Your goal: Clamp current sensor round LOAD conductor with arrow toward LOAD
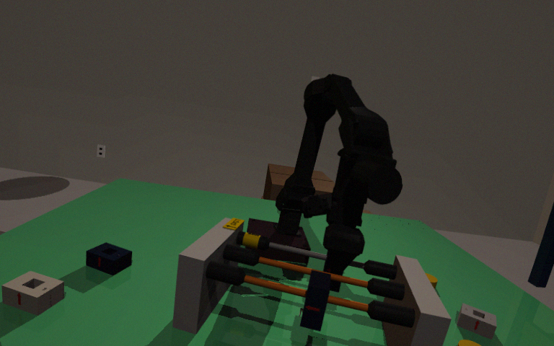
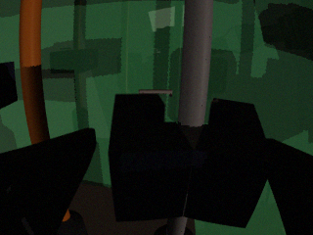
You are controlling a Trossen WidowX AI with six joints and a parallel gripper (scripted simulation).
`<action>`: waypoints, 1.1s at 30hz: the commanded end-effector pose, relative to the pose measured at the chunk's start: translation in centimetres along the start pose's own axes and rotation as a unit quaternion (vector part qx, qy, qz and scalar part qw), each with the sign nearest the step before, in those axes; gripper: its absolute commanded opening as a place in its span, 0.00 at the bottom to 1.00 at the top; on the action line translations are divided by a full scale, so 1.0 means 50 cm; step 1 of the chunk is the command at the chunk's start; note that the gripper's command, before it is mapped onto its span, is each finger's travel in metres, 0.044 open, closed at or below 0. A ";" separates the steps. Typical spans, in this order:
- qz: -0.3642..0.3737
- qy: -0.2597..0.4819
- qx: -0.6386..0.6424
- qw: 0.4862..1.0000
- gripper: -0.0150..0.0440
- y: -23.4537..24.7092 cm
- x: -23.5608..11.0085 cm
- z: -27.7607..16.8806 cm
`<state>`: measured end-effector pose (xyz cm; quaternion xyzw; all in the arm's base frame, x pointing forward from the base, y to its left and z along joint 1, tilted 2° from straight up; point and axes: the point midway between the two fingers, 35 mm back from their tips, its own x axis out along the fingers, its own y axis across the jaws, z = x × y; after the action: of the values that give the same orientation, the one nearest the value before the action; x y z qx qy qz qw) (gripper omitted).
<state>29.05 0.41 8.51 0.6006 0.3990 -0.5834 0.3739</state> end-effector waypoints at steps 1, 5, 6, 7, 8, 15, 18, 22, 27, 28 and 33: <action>-0.004 0.001 0.004 1.000 1.00 -0.003 0.014 0.000; -0.004 0.001 0.004 1.000 1.00 -0.003 0.027 0.000; -0.004 0.001 0.004 1.000 1.00 -0.003 0.030 0.000; -0.004 0.001 0.004 1.000 1.00 -0.003 0.034 0.000; -0.004 0.001 0.004 1.000 1.00 -0.003 0.037 0.000; -0.001 0.000 0.000 1.000 0.99 -0.002 0.045 0.001; -0.001 0.000 0.000 1.000 0.95 -0.002 0.045 0.001; -0.001 0.000 0.000 1.000 0.91 -0.002 0.045 0.001; -0.001 0.000 0.000 1.000 0.85 -0.002 0.045 0.001; -0.001 0.000 0.000 1.000 0.84 -0.002 0.045 0.001; -0.001 0.000 0.000 1.000 0.79 -0.002 0.045 0.001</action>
<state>28.94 0.52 6.24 0.5995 0.3998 -0.5845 0.3730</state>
